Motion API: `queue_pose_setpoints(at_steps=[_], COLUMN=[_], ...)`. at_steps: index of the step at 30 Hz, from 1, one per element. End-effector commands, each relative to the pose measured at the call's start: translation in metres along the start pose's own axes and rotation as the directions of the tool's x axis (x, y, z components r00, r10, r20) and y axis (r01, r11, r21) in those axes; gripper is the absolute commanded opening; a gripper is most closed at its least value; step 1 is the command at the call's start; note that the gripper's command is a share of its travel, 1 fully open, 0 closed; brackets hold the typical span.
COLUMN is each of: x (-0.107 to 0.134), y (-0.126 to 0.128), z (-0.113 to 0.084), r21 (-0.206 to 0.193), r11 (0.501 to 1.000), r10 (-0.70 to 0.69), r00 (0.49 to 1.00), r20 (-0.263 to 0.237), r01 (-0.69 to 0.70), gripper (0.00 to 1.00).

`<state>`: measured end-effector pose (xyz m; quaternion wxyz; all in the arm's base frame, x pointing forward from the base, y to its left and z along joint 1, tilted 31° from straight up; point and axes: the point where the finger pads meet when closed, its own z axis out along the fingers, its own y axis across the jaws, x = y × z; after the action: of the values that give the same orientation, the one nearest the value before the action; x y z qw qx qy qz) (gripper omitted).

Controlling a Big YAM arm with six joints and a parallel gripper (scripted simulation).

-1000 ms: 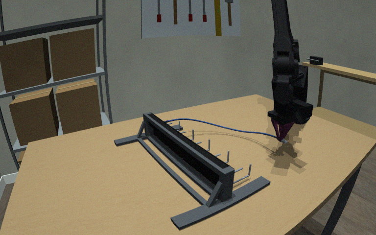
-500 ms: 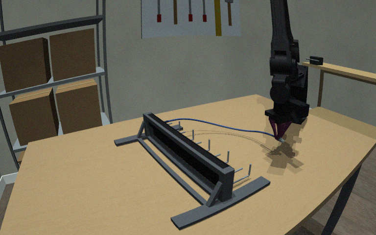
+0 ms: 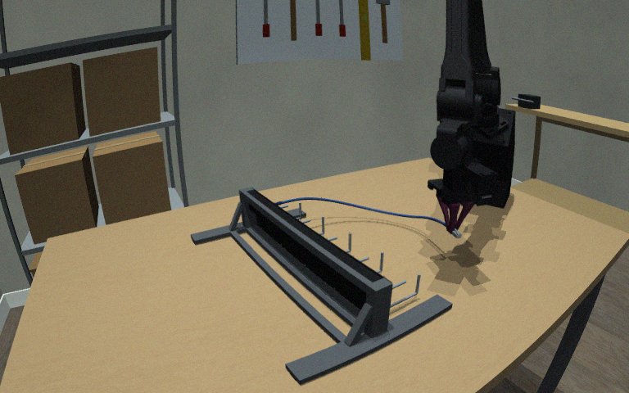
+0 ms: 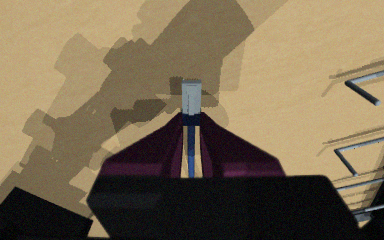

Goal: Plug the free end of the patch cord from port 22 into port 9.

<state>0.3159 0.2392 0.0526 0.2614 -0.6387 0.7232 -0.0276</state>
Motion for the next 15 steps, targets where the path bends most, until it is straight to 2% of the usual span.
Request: queue_pose_setpoints(at_steps=[1,8,15], x=[-0.013,-0.009,-0.002], y=[-0.028,-0.047,-0.073], z=[-0.016,-0.021,-0.025], r21=[0.037,0.035,0.024], r11=[0.994,0.974,0.915], r10=[0.103,0.224,0.401], r00=[0.994,0.974,0.915], r20=[0.037,0.041,0.037], r01=[-0.105,-0.226,-0.402], gripper=[0.00,0.00,0.00])
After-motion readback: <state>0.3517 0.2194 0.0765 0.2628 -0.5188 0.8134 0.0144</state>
